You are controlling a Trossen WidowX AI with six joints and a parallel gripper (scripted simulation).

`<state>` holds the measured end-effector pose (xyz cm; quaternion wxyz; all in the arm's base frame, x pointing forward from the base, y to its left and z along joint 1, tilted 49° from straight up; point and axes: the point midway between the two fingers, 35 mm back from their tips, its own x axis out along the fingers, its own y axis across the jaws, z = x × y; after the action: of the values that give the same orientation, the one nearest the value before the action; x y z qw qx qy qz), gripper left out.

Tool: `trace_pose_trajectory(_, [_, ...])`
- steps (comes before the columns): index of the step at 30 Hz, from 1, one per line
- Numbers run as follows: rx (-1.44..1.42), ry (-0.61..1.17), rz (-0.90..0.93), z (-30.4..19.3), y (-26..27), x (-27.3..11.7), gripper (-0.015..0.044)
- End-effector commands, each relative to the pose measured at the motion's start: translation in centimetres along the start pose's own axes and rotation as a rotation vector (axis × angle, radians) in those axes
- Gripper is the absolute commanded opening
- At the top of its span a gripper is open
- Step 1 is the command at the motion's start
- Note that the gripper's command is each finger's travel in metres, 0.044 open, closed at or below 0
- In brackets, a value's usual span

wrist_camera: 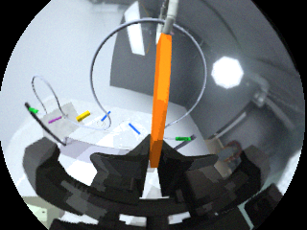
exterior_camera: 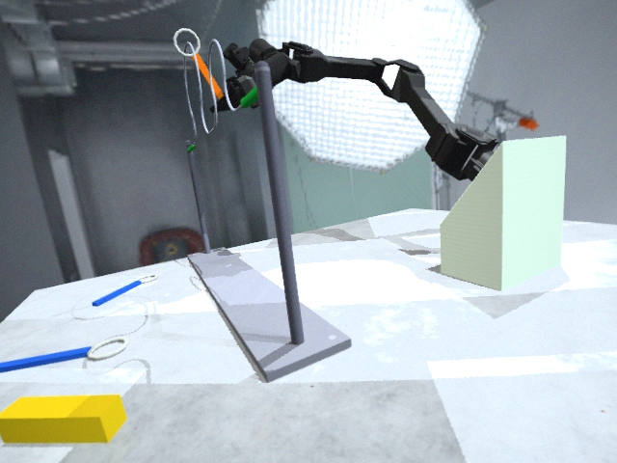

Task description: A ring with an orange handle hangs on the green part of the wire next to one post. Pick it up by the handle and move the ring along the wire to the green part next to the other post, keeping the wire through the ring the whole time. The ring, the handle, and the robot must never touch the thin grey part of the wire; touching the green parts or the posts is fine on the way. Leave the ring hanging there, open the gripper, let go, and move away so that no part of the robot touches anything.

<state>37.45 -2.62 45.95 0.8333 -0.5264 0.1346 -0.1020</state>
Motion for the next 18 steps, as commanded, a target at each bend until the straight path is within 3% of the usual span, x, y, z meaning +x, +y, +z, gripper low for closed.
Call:
trace_pose_trajectory(1, [-0.046, -0.004, -0.023, -0.09, -0.02, 0.01, -0.015])
trace_pose_trajectory(18, [-0.23, -0.03, -0.126, 0.01, -0.76, 0.06, -0.015])
